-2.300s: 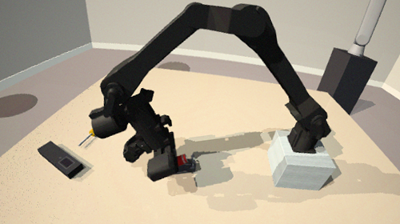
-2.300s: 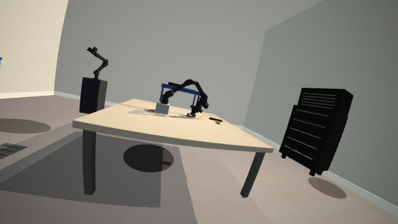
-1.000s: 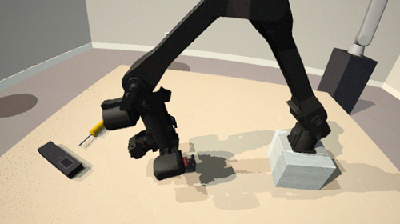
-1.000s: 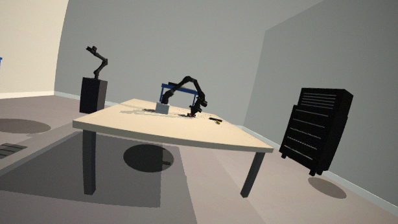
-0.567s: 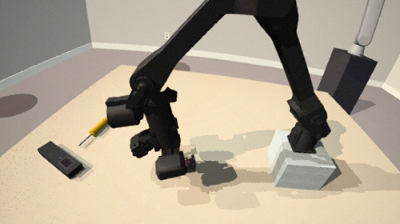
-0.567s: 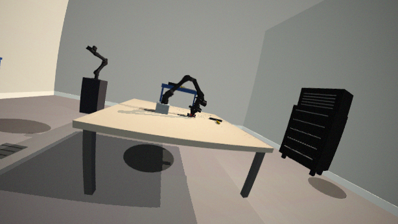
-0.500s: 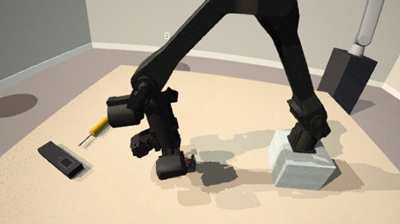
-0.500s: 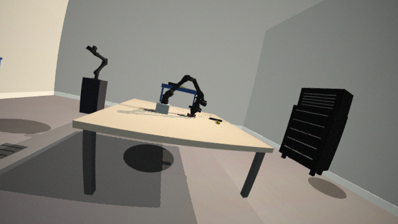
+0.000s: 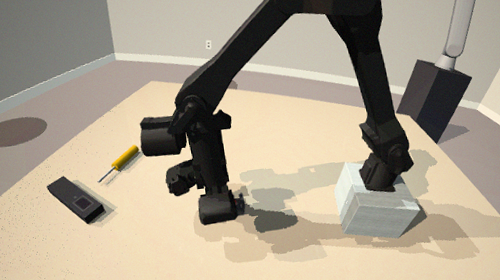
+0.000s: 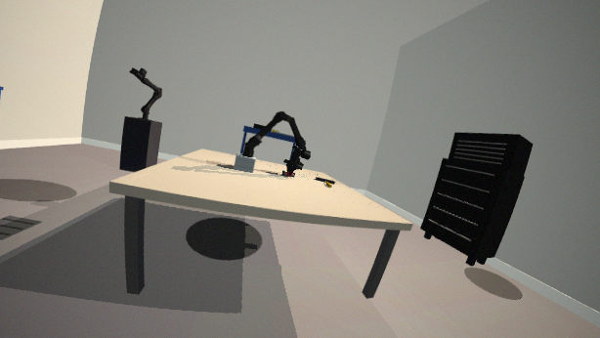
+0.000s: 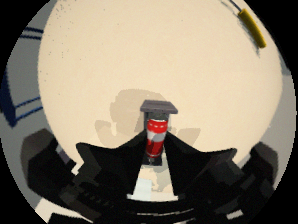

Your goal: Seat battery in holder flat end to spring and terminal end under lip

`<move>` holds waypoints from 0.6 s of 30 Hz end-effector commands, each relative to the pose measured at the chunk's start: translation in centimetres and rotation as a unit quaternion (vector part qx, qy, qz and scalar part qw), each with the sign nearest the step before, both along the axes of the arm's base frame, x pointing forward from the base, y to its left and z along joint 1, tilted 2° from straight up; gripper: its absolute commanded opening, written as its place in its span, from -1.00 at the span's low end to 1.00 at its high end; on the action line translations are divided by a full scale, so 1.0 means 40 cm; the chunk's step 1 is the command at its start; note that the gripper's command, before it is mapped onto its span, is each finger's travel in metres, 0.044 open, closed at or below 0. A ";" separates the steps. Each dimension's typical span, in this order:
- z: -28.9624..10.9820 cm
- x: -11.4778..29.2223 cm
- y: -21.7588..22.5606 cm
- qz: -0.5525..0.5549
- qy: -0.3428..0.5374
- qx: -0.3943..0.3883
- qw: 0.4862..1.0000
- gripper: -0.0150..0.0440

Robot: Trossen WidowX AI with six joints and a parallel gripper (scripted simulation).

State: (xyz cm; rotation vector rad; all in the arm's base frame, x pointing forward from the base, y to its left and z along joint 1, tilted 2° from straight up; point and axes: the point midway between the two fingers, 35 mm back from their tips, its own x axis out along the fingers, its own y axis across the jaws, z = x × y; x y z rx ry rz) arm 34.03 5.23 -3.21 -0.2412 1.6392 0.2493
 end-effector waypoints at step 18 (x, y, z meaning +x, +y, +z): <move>-0.002 -0.019 -0.003 0.003 -0.019 0.006 1.000 -0.21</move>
